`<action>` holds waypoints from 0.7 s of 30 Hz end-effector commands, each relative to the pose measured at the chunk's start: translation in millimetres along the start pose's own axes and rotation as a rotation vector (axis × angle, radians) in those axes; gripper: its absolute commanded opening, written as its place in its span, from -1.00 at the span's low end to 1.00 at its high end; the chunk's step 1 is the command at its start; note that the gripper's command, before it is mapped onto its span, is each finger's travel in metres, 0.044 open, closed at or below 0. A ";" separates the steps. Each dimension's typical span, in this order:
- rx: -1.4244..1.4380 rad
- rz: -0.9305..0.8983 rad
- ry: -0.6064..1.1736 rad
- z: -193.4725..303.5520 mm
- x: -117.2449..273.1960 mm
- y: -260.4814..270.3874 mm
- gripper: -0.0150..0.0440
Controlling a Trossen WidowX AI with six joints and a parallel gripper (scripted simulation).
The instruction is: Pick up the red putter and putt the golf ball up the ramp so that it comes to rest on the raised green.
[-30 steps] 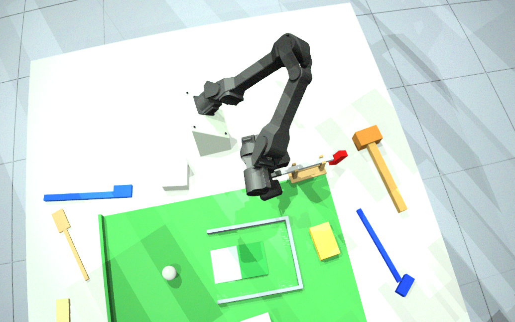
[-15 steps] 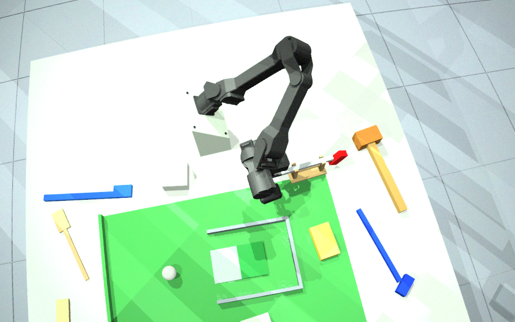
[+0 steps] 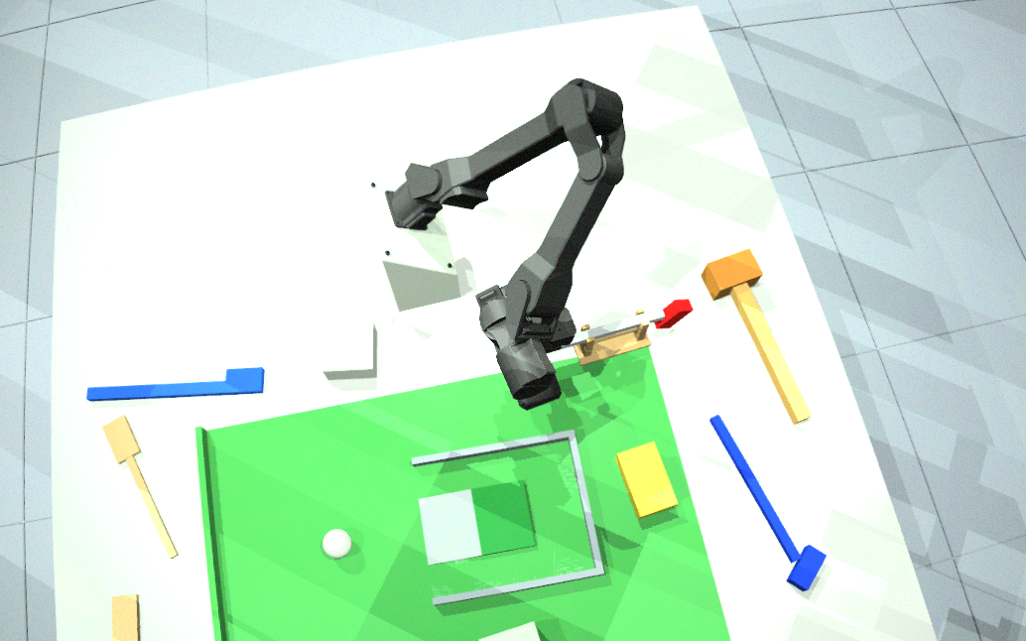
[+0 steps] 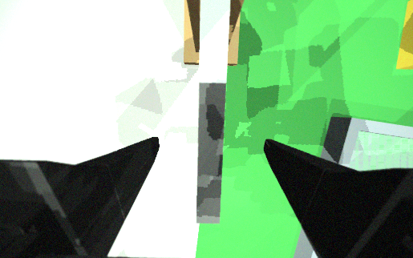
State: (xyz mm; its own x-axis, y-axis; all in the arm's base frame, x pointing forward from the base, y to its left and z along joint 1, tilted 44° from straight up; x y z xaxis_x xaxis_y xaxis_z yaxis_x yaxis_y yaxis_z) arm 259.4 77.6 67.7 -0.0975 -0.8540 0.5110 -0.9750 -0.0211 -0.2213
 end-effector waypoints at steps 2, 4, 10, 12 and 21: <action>0.000 0.000 0.000 -0.1 0.3 -0.1 0.73; 0.000 0.000 0.000 -0.1 0.3 -0.1 0.56; 0.000 0.000 0.000 -0.1 0.3 -0.1 0.02; 0.000 0.000 0.000 -0.1 0.3 -0.1 -0.16; 0.000 0.000 0.000 -0.1 0.3 -0.1 -0.43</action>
State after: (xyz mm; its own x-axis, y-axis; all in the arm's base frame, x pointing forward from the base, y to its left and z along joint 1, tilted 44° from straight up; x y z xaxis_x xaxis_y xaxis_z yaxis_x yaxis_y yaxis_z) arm 259.1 77.5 67.7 -0.0963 -0.8542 0.5110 -0.9757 -0.0205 -0.2182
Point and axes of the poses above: the point midway between the two fingers, 35 mm back from their tips, its own x axis back along the fingers, its own y axis across the jaws, z = x × y, the point moved 5 cm from there along x, back along the fingers, and after that the axes turned 11 degrees about x, right-handed, at the moved point
